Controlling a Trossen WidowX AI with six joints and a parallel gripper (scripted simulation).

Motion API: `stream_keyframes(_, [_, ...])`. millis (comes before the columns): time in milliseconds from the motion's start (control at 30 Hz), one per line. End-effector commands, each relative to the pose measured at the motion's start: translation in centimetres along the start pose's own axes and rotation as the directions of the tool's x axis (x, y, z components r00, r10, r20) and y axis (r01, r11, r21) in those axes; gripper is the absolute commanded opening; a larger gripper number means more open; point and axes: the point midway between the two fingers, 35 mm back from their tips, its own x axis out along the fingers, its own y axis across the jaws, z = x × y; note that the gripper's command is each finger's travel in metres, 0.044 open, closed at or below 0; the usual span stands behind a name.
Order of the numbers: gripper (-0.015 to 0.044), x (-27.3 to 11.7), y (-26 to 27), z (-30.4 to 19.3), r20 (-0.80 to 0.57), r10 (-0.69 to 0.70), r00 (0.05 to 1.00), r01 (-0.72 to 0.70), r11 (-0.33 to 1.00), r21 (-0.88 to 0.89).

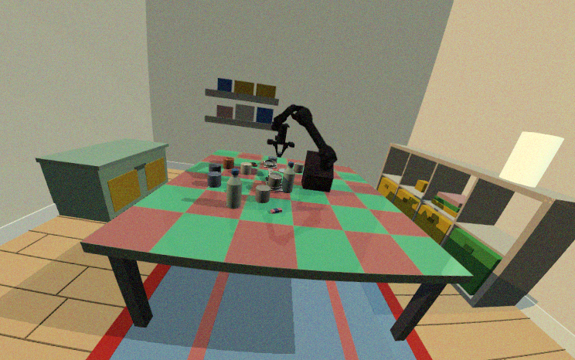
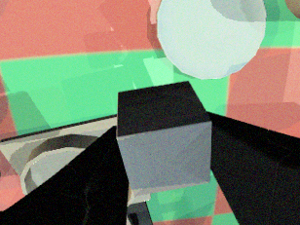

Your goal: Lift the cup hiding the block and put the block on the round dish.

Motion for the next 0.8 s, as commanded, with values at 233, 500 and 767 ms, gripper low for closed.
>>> stream_keyframes(233, [0.0, 3.8, -5.0, 2.5, 0.0, -0.006, 1.0, 0.006, 1.0, -0.002])
stream_keyframes(500, [0.0, 5.4, -6.7, 3.0, -0.001, -0.006, 1.0, 0.006, 1.0, -0.002])
stream_keyframes(767, [0.0, 9.0, -6.7, 3.0, -0.003, -0.006, 1.0, 0.006, 1.0, -0.003])
